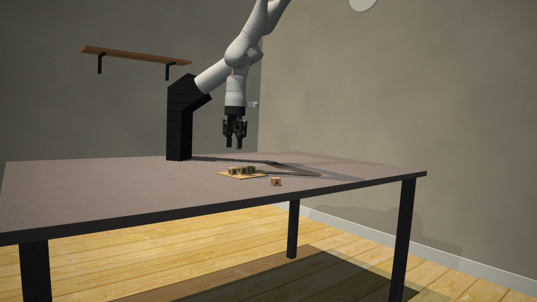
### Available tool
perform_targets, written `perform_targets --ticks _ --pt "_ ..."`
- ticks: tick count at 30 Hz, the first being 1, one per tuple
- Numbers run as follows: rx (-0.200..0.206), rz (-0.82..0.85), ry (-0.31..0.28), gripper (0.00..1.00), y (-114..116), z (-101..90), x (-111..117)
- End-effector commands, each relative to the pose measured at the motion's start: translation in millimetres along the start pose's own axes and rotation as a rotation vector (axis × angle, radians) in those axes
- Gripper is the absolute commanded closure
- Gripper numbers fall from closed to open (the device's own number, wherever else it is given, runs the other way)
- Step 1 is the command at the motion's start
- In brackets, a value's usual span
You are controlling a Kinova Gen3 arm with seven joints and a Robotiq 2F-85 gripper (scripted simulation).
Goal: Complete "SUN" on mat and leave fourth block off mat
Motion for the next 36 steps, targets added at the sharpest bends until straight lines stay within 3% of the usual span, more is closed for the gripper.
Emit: perform_targets --ticks 1,22,36 --pt "-0.001 0.000 -0.002 0.00 0 -0.7 -1" --pt "-0.001 0.000 -0.002 0.00 0 -2.6 -1" --pt "-0.001 0.000 -0.002 0.00 0 -24.2 -1"
Point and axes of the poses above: the point where the finger pads meet when closed, its own z axis out along the fingers, its own y axis across the jaws, x = y × z, the point moved 5 cm from there along -z, back along the fingers, and after that the axes turned 8 degrees about -z, right-handed, at the moved point
